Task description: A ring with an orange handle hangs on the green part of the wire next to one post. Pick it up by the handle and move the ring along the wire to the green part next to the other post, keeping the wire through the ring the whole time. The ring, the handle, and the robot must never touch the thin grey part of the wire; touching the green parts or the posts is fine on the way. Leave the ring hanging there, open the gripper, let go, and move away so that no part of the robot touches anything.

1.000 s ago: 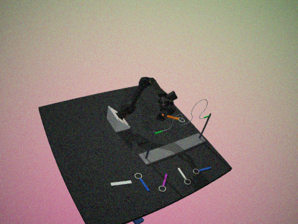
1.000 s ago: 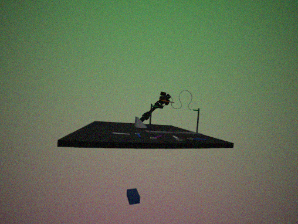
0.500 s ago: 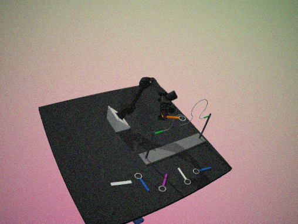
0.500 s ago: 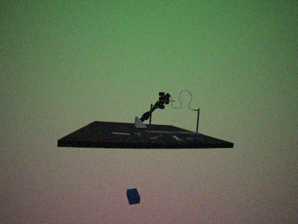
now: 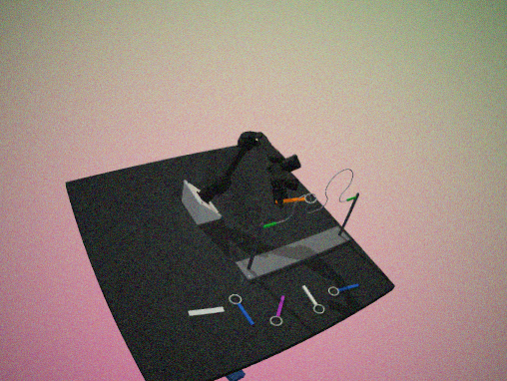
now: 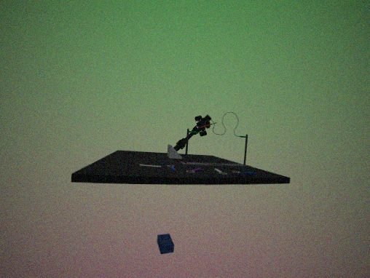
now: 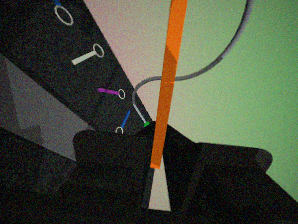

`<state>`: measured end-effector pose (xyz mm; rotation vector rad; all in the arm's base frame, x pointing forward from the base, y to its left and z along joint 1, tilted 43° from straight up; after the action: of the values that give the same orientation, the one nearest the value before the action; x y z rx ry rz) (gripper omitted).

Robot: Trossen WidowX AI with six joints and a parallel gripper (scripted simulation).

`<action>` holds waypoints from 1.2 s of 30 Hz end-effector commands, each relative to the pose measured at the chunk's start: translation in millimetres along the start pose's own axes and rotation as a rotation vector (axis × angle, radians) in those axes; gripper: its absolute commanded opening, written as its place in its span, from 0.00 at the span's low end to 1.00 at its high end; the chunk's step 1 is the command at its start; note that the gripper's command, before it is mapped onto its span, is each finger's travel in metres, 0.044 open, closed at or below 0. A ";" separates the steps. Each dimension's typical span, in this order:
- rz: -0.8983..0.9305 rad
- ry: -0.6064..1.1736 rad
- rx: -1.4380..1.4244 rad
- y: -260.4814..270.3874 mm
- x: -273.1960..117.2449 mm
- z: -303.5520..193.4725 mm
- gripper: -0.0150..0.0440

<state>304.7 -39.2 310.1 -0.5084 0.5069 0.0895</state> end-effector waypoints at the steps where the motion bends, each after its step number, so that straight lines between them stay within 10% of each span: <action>1: 0.041 -0.013 0.078 2.2 0.7 -0.5 0.00; 36: 0.416 -0.141 0.759 27.5 1.4 6.8 0.00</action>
<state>303.6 -14.1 301.9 0.2861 0.4680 0.2967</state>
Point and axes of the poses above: the point midway between the two fingers, 35 mm back from their tips, its own x axis out along the fingers, its own y axis across the jaws, z = x × y, the point moved 6 cm from there along -x, back along the fingers, and after that the axes turned 6 degrees about -x, right-handed, at the moved point
